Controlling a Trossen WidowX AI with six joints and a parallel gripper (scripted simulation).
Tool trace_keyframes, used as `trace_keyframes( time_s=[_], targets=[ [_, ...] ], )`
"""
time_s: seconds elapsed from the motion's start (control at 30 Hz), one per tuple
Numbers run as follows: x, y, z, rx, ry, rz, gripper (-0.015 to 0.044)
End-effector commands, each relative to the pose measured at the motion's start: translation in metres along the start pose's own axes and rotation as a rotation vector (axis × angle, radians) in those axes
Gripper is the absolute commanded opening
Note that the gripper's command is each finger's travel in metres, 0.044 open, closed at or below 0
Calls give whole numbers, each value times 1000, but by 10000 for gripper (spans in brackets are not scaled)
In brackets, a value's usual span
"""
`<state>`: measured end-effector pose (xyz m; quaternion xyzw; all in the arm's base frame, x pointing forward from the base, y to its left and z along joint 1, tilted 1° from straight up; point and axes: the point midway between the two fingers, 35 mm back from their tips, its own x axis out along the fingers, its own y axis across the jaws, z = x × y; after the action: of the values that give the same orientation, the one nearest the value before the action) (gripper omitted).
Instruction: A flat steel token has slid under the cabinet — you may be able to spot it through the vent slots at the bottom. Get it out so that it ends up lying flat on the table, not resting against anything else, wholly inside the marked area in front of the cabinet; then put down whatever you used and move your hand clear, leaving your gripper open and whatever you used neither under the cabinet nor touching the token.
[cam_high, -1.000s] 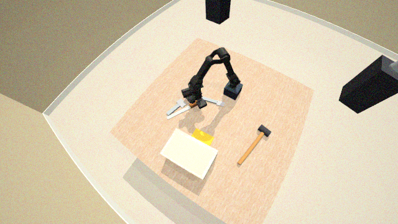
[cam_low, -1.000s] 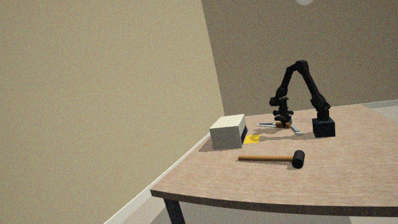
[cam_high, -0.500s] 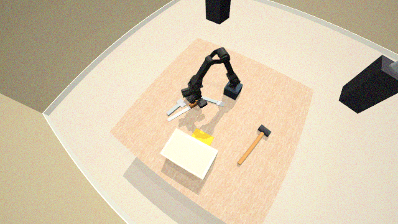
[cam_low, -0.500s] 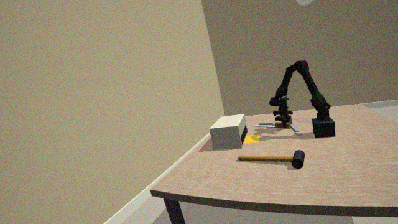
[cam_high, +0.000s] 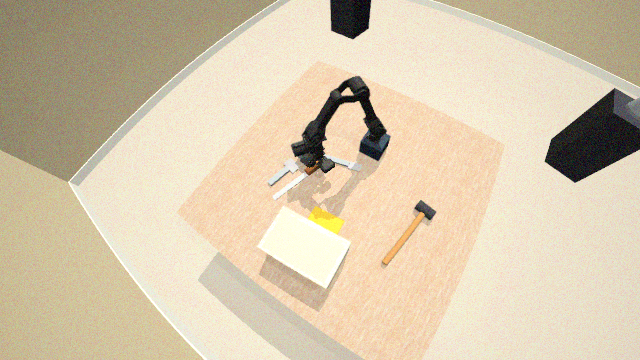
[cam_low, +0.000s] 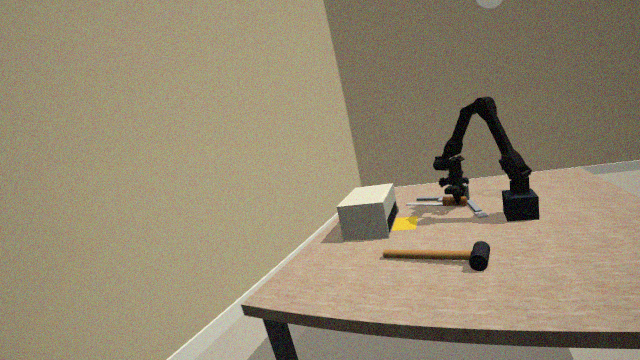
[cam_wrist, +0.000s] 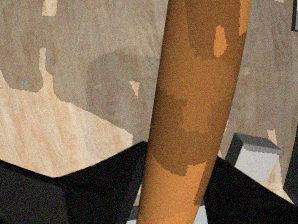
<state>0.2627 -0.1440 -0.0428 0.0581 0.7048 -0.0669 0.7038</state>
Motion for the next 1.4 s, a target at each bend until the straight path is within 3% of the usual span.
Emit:
trace_keyframes(
  time_s=[0.0,1.37],
  targets=[
    [-1,0,1,-38,-2,0,0],
    [-1,1,1,-365,-2,0,0]
  ],
)
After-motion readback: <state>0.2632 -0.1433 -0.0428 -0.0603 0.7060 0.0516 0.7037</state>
